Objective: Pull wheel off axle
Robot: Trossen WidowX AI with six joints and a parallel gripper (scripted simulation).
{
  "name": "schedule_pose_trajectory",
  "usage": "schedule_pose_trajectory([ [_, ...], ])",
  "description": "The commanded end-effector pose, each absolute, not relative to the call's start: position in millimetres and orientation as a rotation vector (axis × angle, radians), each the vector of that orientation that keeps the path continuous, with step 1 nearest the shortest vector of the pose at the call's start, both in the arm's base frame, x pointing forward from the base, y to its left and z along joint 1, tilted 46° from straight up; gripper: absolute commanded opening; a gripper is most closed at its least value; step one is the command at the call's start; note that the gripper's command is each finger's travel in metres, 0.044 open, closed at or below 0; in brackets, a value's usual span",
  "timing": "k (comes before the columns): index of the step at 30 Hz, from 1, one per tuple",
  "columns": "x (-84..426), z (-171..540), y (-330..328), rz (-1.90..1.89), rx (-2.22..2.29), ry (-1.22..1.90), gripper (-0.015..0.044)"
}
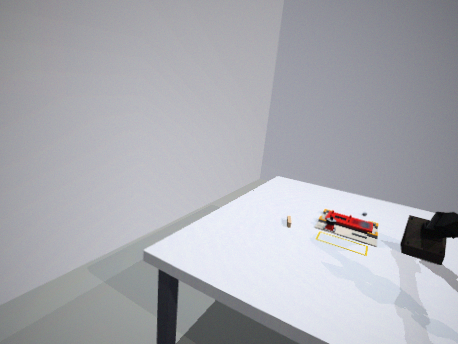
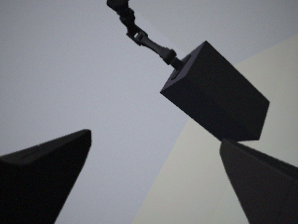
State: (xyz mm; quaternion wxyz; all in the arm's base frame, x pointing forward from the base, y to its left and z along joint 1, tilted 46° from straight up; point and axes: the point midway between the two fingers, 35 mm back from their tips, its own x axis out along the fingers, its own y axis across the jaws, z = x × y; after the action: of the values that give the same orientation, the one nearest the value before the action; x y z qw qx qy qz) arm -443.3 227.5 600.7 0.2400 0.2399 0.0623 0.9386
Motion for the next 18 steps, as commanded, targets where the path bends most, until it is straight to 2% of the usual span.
schedule_pose_trajectory([
  [1, -443, 600, 229, 2.567, 0.656, 0.17, 0.0374],
  [4, -435, 598, 245, 2.54, 0.641, 0.166, 0.03],
  [18, -309, 567, 396, 2.222, 0.5, 0.148, 0.03],
])
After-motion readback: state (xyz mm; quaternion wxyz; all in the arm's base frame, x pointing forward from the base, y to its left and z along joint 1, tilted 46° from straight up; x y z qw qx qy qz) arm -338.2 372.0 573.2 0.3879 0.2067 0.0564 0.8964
